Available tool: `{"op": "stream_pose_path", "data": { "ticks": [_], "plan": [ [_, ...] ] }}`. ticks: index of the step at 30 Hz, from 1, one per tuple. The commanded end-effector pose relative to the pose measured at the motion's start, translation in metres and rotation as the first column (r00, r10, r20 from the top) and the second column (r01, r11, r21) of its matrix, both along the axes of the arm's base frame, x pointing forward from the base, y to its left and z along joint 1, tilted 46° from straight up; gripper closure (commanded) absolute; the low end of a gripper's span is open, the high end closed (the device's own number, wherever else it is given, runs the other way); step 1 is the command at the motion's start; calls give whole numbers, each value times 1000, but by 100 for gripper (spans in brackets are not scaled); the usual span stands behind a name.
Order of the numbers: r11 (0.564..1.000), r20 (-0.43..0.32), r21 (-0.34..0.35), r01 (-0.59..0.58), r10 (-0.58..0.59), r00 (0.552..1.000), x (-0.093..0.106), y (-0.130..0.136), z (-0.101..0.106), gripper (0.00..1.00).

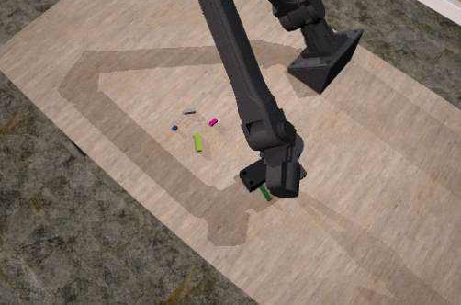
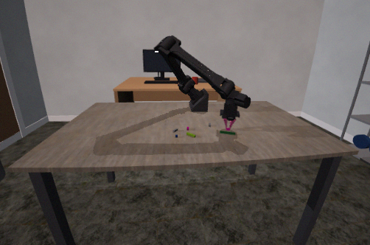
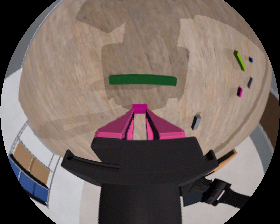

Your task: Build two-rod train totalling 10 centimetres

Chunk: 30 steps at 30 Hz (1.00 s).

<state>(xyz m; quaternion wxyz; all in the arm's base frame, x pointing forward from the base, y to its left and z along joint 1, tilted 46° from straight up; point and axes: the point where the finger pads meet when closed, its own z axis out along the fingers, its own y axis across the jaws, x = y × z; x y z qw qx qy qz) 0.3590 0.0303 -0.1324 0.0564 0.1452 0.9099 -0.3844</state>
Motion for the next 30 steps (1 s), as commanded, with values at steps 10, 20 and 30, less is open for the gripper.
{"op": "stream_pose_path", "data": {
  "ticks": [10, 20, 30],
  "plan": [
    [1000, -6, -4, -15, 15, 1000, -2, 0, -5, 85],
    [1000, -5, -4, -15, 15, 1000, -2, 0, -5, 77],
    [1000, -5, -4, -15, 15, 1000, -2, 0, -5, 66]
  ]
}}
